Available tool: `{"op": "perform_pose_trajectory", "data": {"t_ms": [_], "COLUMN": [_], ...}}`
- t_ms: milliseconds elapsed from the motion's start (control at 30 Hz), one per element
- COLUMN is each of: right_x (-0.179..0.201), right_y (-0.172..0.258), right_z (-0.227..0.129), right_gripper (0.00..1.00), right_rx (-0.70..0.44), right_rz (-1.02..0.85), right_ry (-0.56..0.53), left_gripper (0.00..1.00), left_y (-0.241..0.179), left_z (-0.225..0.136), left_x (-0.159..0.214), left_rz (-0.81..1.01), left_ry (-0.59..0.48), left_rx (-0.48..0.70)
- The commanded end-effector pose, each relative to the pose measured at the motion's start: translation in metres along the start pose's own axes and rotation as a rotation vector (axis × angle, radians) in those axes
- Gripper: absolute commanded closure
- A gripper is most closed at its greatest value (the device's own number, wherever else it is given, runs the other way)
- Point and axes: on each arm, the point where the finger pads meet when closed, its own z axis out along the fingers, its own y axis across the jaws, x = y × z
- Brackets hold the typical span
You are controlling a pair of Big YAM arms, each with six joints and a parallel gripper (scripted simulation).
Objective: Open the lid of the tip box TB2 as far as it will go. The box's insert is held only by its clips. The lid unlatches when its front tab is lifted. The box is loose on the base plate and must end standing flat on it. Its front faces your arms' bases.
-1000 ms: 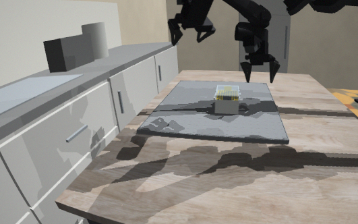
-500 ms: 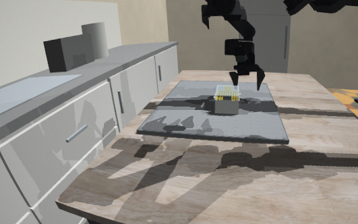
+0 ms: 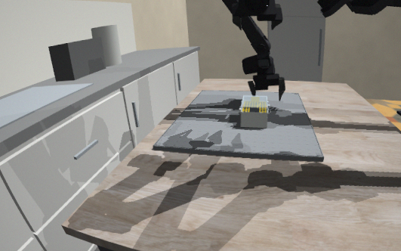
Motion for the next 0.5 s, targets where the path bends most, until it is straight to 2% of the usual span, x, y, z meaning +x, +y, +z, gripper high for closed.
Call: {"op": "perform_pose_trajectory", "data": {"t_ms": [0,233,467], "right_x": [0.007,0.006,0.004], "right_y": [-0.011,-0.035,-0.038], "right_z": [-0.011,-0.026,-0.024], "right_gripper": [0.0,0.0,0.0], "right_rx": [-0.028,0.006,0.008], "right_rz": [-0.109,-0.147,-0.128], "right_ry": [-0.046,-0.167,-0.221], "left_gripper": [0.0,0.0,0.0], "left_y": [0.002,0.002,0.002], "left_z": [-0.001,-0.001,-0.001], "left_x": [-0.002,-0.002,-0.002], "left_rz": [0.012,0.012,0.012], "left_ry": [-0.007,-0.007,-0.007], "left_rx": [0.003,0.003,0.003]}}
